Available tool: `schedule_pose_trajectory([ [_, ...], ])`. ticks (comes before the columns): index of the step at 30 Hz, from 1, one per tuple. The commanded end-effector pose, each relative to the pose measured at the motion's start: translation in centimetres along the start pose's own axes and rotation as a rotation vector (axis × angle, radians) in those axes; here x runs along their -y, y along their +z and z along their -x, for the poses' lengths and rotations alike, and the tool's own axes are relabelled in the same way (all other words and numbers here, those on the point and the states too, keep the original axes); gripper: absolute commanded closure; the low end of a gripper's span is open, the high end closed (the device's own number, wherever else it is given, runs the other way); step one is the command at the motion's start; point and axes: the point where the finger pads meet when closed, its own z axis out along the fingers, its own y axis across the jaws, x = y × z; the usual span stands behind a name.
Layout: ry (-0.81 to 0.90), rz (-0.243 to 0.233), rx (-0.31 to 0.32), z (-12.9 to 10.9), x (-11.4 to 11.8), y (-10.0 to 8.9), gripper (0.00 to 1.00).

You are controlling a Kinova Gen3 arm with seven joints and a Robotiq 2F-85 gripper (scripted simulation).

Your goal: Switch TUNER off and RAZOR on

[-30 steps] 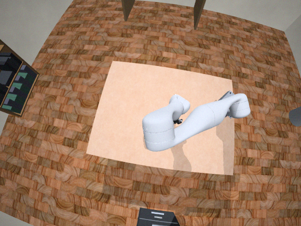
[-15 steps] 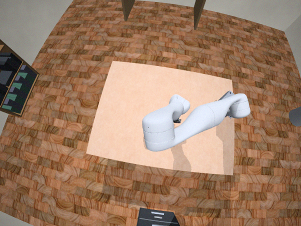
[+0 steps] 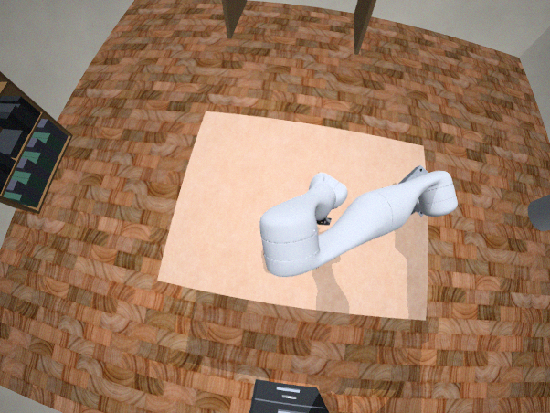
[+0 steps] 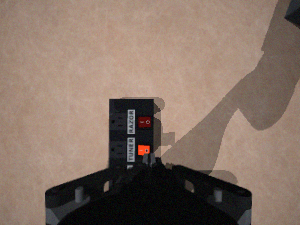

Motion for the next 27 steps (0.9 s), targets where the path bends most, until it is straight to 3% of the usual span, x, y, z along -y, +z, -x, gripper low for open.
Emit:
schedule_pose_trajectory([
  [1,0.0,-0.001,0.0,0.0,0.0,0.0,1.0],
  [27,0.0,0.0,0.0,0.0,0.1,1.8,1.0],
])
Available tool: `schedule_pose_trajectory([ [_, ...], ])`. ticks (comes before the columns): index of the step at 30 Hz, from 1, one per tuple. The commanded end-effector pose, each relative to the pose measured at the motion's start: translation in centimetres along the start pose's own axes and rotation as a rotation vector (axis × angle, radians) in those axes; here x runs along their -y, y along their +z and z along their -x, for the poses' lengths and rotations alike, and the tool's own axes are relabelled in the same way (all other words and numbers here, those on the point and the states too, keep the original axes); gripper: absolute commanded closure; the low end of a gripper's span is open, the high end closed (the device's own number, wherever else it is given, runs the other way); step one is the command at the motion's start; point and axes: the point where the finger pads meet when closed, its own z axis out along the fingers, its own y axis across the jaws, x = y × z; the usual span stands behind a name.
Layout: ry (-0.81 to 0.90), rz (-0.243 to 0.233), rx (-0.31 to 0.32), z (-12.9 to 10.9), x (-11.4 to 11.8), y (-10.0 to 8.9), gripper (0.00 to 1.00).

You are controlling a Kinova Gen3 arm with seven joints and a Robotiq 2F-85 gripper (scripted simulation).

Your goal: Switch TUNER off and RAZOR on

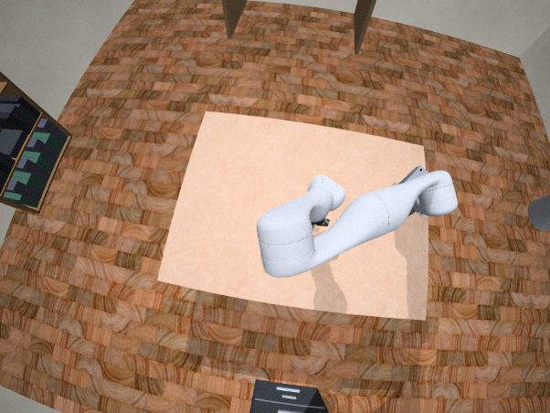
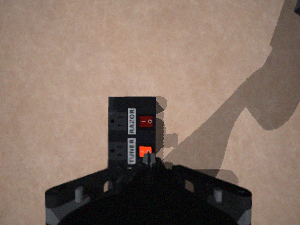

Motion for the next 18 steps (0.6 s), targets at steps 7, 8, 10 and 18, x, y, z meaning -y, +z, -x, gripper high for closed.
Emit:
schedule_pose_trajectory([
  [7,-0.001,0.005,-0.003,-0.1,-0.2,1.0,1.0],
  [8,-0.001,0.005,-0.003,-0.1,-0.2,1.2,1.0],
  [10,-0.001,0.005,-0.003,-0.1,-0.2,1.4,1.0],
  [18,-0.001,0.005,-0.003,-0.1,-0.1,2.3,1.0],
])
